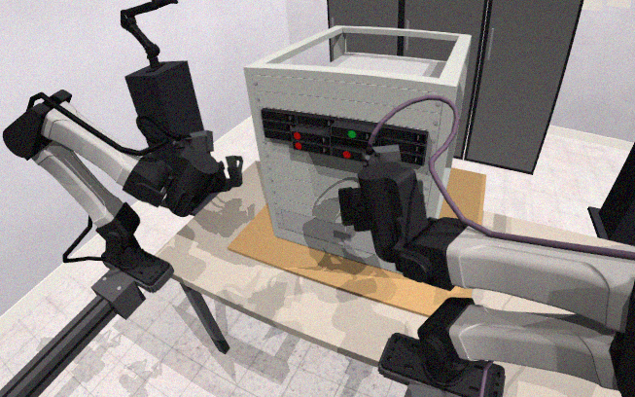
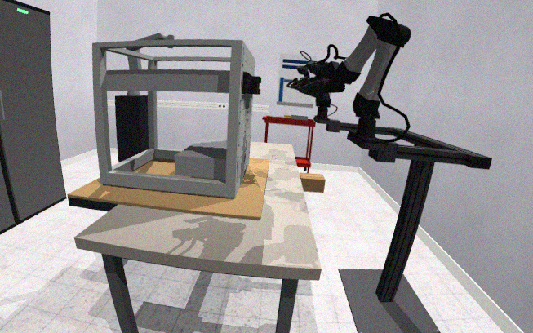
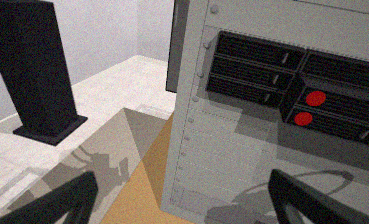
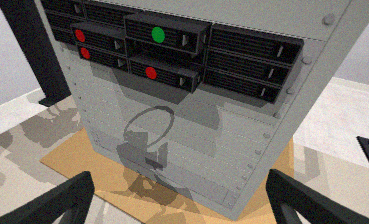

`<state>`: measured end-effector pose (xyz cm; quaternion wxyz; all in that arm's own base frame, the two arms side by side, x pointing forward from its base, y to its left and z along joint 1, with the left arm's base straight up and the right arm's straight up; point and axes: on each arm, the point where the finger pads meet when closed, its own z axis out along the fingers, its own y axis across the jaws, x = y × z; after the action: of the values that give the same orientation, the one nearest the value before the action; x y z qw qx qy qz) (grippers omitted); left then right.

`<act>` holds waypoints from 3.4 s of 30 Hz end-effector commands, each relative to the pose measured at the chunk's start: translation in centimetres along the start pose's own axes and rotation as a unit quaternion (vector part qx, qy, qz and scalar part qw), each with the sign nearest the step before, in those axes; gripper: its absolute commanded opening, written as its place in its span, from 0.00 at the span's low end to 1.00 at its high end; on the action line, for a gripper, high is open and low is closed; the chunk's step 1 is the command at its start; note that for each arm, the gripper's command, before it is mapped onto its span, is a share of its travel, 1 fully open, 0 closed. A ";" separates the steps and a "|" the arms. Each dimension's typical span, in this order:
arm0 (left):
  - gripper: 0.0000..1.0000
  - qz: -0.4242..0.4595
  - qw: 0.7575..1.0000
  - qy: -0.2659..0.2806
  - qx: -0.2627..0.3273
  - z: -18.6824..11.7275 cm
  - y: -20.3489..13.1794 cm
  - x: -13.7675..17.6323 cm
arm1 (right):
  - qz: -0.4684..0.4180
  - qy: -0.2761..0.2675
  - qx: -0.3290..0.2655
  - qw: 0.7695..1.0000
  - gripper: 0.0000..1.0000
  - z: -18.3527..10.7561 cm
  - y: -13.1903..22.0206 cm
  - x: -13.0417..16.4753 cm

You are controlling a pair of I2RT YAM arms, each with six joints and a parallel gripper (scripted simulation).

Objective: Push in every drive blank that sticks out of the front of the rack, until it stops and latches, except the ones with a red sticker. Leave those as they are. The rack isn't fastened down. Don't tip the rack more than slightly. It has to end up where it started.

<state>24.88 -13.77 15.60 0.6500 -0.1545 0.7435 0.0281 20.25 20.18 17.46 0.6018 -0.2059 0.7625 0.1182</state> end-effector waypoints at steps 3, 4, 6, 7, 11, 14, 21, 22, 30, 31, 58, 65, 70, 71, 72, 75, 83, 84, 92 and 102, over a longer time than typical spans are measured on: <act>1.00 0.024 0.998 -0.038 0.050 -0.9 -3.8 -2.4 | 0.043 -0.089 0.069 0.993 1.00 -0.1 -0.7 -3.0; 1.00 0.029 0.997 -0.039 0.059 -1.0 -4.4 -2.4 | 0.046 -0.096 0.073 0.992 1.00 -0.1 -0.6 -3.2; 1.00 0.039 0.996 -0.040 0.071 -1.2 -5.2 -2.5 | 0.050 -0.107 0.080 0.990 1.00 -0.1 -0.5 -3.5; 1.00 0.044 0.995 -0.041 0.077 -1.3 -5.6 -2.5 | 0.052 -0.112 0.083 0.989 1.00 -0.1 -0.4 -3.6; 1.00 0.053 0.994 -0.046 0.089 -1.5 -6.5 -2.7 | 0.053 -0.118 0.087 0.988 1.00 -0.1 -0.2 -3.7; 1.00 0.071 0.990 -0.052 0.113 -2.0 -8.2 -3.0 | 0.052 -0.126 0.093 0.986 1.00 0.0 0.0 -3.7; 1.00 0.087 0.985 -0.057 0.135 -2.3 -10.1 -3.3 | 0.045 -0.127 0.098 0.986 1.00 0.2 0.4 -3.4; 1.00 0.087 0.985 -0.057 0.135 -2.4 -10.2 -3.3 | 0.041 -0.124 0.098 0.987 1.00 0.3 0.4 -3.2; 1.00 0.111 0.981 -0.052 0.147 -2.2 -10.8 -2.9 | 0.044 -0.124 0.092 0.987 1.00 0.3 0.6 -3.3; 1.00 0.127 0.978 -0.049 0.156 -2.1 -11.1 -2.8 | 0.044 -0.124 0.092 0.987 1.00 0.3 0.6 -3.3; 1.00 0.481 0.749 0.178 0.419 7.7 -8.0 4.6 | 0.028 -0.120 0.019 0.992 1.00 0.7 3.1 -3.2; 1.00 0.454 0.695 0.222 0.511 6.8 -5.3 4.6 | 0.019 -0.120 -0.033 0.992 1.00 0.7 4.9 -3.2; 1.00 0.393 0.676 0.228 0.581 5.8 -3.0 2.5 | 0.018 -0.131 -0.080 0.988 1.00 0.4 6.5 -3.8; 1.00 0.379 0.675 0.226 0.591 5.7 -2.7 1.9 | 0.019 -0.134 -0.089 0.987 1.00 0.3 6.8 -3.9; 1.00 0.365 0.675 0.222 0.601 5.5 -2.3 1.3 | 0.018 -0.135 -0.097 0.986 1.00 0.2 7.1 -4.0; 1.00 0.320 0.679 0.205 0.628 5.0 -1.3 -0.8 | 0.018 -0.140 -0.121 0.983 1.00 0.0 7.9 -4.2; 1.00 0.199 0.705 0.125 0.669 3.7 0.8 -7.4 | 0.020 -0.153 -0.167 0.974 1.00 -0.7 9.4 -4.8; 1.00 0.178 0.715 0.105 0.668 3.8 1.4 -8.8 | 0.020 -0.156 -0.176 0.972 1.00 -0.8 9.6 -5.0; 1.00 0.111 0.765 0.013 0.634 4.5 4.8 -15.0 | 0.026 -0.177 -0.228 0.957 1.00 -1.9 11.2 -6.0; 1.00 0.120 0.772 0.025 0.623 4.8 5.4 -15.1 | 0.049 -0.189 -0.248 0.949 0.77 -2.5 11.7 -7.1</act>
<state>30.01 -4.44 26.76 0.5715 0.3504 0.6393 -0.3766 14.67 30.32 23.11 0.6591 -0.2920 0.6015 0.3443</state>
